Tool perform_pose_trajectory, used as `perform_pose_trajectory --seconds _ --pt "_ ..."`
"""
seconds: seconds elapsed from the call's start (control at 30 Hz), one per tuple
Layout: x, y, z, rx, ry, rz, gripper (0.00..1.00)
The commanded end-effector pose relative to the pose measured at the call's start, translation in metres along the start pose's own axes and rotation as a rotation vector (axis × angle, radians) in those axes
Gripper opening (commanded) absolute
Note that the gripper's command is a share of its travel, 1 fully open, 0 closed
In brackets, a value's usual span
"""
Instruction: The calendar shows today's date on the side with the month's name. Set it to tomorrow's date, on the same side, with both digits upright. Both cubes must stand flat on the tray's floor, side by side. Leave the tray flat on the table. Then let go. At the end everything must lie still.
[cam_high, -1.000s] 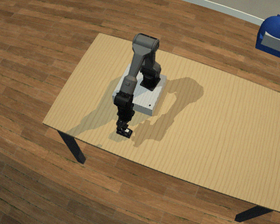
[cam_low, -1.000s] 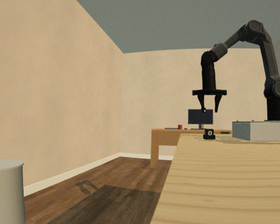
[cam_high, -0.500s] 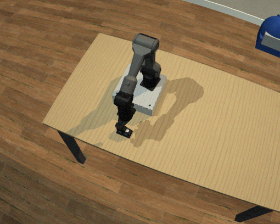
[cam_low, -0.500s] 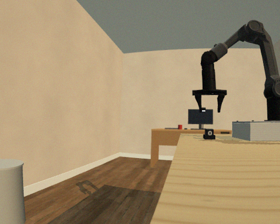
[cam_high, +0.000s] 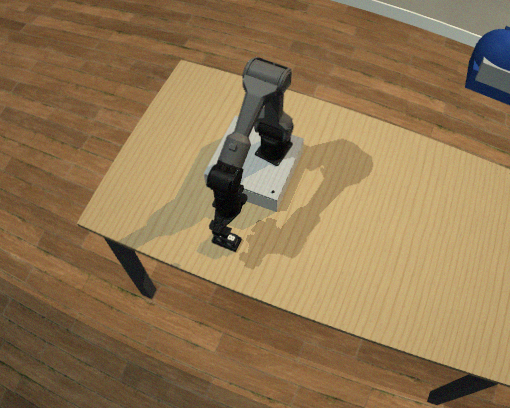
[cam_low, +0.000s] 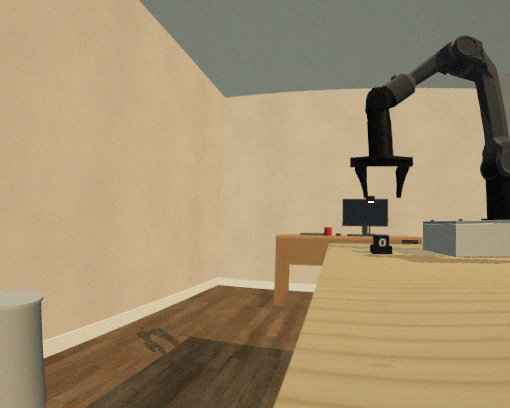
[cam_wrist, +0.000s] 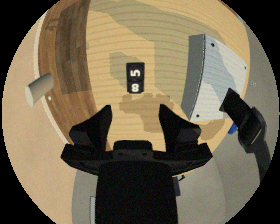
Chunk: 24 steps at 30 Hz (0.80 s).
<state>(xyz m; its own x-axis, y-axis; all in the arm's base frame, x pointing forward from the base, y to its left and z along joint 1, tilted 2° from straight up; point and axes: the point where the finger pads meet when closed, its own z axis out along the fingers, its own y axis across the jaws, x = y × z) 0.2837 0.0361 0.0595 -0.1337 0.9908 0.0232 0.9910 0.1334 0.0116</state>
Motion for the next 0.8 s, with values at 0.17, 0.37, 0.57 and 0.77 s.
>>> perform_pose_trajectory --seconds 0.17,0.37,0.57,0.77 --pt "-0.001 0.001 -0.035 -0.008 -0.001 0.002 1.0" --pt "0.0 0.001 -0.052 -0.007 -0.001 0.002 1.0" --pt "0.0 0.001 -0.066 -0.019 -0.001 0.002 1.0" --pt "0.0 0.0 -0.066 -0.017 -0.001 0.002 1.0"
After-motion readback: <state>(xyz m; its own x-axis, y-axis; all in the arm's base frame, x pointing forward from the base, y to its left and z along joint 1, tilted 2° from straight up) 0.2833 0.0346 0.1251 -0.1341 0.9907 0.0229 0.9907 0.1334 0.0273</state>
